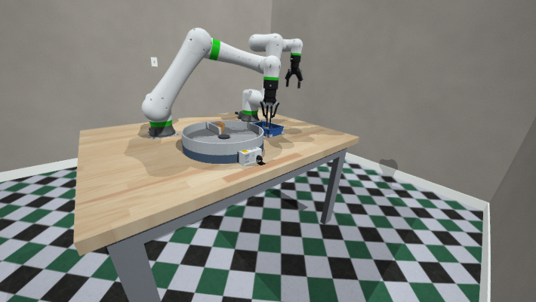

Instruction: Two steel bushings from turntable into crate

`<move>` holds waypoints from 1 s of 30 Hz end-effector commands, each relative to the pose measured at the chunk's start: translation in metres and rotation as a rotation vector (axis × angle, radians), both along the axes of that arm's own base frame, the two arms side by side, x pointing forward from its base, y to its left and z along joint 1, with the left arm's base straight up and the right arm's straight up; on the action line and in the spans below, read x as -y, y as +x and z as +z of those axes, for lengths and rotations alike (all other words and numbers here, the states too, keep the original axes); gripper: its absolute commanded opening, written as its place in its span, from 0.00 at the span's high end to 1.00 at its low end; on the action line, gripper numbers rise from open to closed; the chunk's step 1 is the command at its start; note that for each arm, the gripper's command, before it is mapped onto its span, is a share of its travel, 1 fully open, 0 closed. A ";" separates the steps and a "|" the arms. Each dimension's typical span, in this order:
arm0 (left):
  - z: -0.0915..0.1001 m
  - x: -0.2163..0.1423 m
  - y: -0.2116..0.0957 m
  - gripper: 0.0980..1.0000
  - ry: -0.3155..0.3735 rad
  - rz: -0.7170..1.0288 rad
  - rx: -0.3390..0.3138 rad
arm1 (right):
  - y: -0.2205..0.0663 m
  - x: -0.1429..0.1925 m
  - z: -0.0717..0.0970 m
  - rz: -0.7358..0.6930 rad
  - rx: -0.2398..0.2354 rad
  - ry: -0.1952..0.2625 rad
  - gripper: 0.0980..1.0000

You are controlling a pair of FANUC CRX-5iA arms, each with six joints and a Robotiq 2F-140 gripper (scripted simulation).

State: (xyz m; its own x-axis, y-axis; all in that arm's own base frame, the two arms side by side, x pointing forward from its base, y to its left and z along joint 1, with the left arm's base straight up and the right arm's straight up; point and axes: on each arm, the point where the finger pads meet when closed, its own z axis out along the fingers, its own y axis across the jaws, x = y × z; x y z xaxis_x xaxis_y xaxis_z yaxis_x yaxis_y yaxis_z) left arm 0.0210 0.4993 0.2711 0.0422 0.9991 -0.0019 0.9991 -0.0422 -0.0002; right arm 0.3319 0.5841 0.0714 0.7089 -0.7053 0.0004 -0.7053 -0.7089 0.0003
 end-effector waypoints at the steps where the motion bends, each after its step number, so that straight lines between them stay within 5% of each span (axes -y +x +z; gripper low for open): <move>1: 0.001 0.000 0.000 0.00 0.002 0.000 0.000 | 0.000 0.000 0.013 0.000 0.001 0.002 0.90; 18: 0.001 0.000 0.000 0.00 0.002 0.000 0.000 | 0.000 0.000 0.078 0.000 0.001 0.002 0.90; 30: 0.001 0.000 0.000 0.00 0.002 0.000 0.000 | 0.000 0.000 0.086 0.000 0.001 0.002 0.90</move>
